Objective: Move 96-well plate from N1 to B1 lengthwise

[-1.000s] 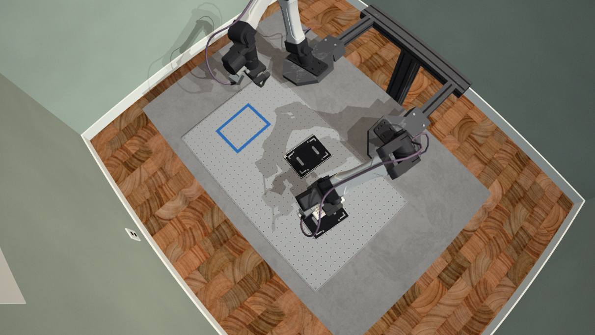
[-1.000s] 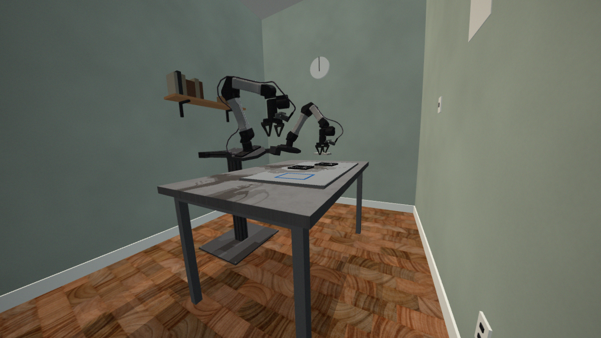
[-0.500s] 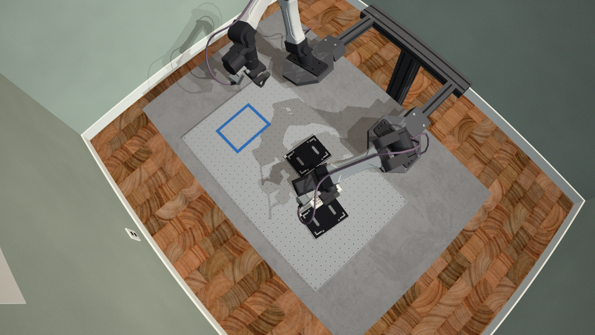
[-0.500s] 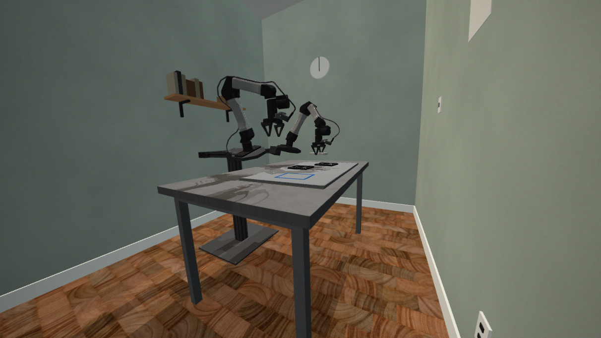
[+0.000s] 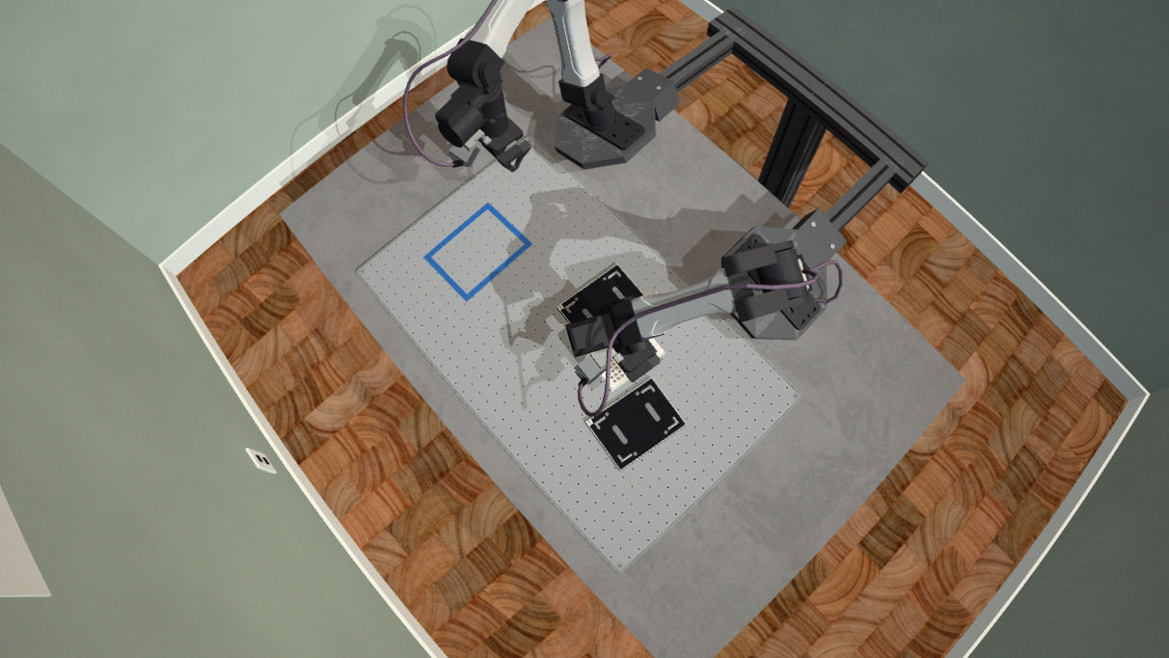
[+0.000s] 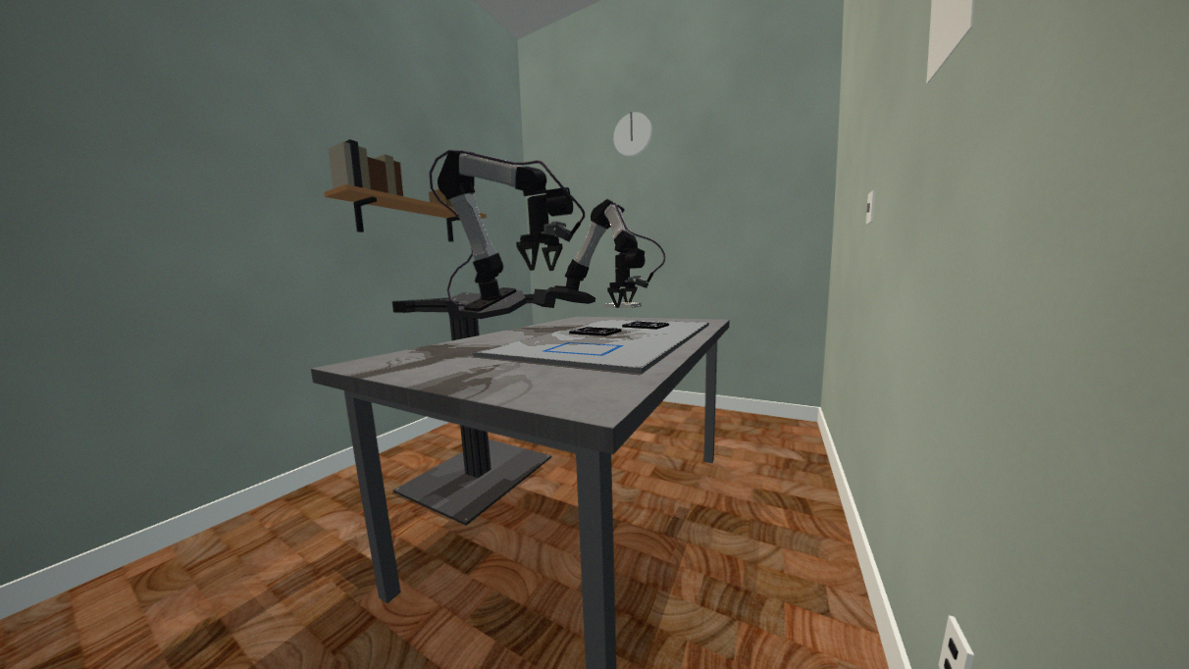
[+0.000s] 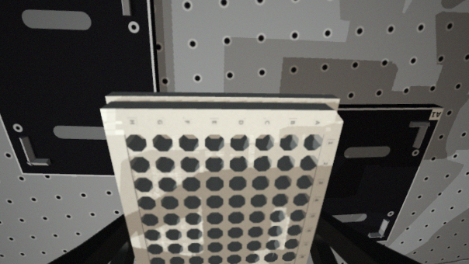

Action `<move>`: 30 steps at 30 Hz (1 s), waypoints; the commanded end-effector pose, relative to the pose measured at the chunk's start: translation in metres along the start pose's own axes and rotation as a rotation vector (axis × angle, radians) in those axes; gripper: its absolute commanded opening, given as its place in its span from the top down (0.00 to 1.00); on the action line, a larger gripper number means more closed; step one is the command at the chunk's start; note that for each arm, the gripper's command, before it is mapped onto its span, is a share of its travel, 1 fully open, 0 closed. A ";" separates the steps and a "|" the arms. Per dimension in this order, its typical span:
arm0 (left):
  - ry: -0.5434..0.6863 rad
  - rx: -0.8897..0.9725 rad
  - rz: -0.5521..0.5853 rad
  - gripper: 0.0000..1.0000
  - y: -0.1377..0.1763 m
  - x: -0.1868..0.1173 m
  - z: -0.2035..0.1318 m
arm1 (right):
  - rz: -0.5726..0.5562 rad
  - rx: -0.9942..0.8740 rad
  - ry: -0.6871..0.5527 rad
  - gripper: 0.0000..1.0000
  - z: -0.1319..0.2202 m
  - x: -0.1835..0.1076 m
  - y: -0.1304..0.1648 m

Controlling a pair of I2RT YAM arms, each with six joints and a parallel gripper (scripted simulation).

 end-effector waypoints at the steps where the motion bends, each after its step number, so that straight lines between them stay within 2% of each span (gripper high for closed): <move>1: 0.008 -0.015 -0.015 1.00 0.000 0.001 -0.019 | 0.043 -0.011 0.027 0.00 -0.002 0.007 0.008; 8: 0.008 -0.014 -0.011 1.00 0.002 0.003 -0.036 | 0.043 -0.011 0.027 0.00 -0.002 0.007 0.008; 9: 0.009 -0.027 -0.056 1.00 -0.003 -0.011 -0.035 | 0.043 -0.011 0.027 0.00 -0.002 0.007 0.008; 11: 0.005 -0.016 -0.018 1.00 0.001 0.002 -0.045 | 0.043 -0.011 0.027 0.00 -0.002 0.007 0.008; 25: 0.012 -0.020 -0.030 1.00 0.002 -0.001 -0.086 | 0.043 -0.011 0.027 0.00 -0.002 0.007 0.008; 26: 0.012 -0.026 -0.051 1.00 0.000 -0.009 -0.087 | 0.043 -0.011 0.027 0.00 -0.002 0.007 0.008; 30: 0.007 -0.015 -0.013 1.00 0.008 -0.001 -0.102 | 0.043 -0.011 0.027 0.00 -0.002 0.007 0.008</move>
Point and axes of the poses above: on each arm, the point where the finger pads meet when closed, its own x axis out along the fingers, its own z axis across the jaws, y = z × x, the point moved 5 cm from there along -x, back along the fingers, and after that the axes turned 15 degrees about x, right-handed, at the moved point
